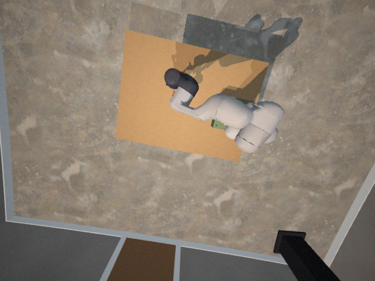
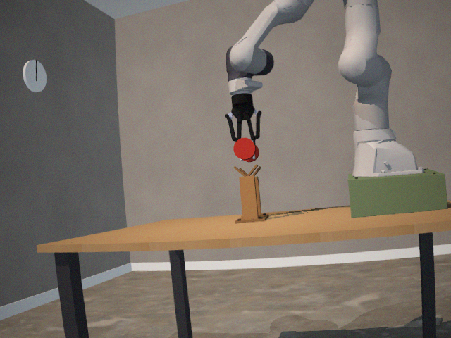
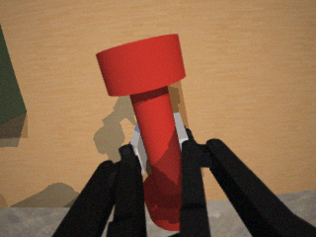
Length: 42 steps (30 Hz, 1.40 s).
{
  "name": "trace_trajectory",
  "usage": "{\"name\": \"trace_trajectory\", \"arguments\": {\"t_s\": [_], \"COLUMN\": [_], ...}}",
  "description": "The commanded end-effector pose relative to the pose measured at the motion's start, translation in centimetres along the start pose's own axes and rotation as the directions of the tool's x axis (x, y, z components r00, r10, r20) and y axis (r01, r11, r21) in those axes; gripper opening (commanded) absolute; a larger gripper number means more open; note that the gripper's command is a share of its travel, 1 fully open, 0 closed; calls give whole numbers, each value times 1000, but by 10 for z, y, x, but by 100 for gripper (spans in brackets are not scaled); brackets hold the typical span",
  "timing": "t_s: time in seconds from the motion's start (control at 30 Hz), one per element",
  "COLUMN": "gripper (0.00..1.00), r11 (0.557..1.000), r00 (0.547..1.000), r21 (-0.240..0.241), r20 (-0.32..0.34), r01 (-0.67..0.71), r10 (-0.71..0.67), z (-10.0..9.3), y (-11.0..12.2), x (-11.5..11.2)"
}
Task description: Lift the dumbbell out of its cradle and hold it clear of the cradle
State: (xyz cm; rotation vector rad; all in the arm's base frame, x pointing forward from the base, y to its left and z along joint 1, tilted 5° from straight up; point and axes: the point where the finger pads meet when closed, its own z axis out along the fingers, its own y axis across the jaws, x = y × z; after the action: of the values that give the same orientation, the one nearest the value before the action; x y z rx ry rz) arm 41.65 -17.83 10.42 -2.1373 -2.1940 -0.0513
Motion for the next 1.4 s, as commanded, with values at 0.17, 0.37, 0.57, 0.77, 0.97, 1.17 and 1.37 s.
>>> {"name": "trace_trajectory", "arguments": {"t_s": [0.17,0.37,0.57,0.77,0.97,1.17,1.37], "gripper": [0,0,0,0,0,0,0], "r11": [1000,1000,1000,1000,1000,1000,1000], "r00": [1000,1000,1000,1000,1000,1000,1000], "r21": [-4,-4,-4,-4,-4,-4,-4], "r20": [-1,0,0,0,0,0,0], "r01": [-5,-5,-6,-6,-6,-5,-5], "r10": [5,5,6,6,6,5,5], "z": [-27,-40,-53,-60,-66,-68,-68], "y": [1,1,1,1,0,0,0], "x": [-1,-1,-2,-2,-1,-1,-1]}}
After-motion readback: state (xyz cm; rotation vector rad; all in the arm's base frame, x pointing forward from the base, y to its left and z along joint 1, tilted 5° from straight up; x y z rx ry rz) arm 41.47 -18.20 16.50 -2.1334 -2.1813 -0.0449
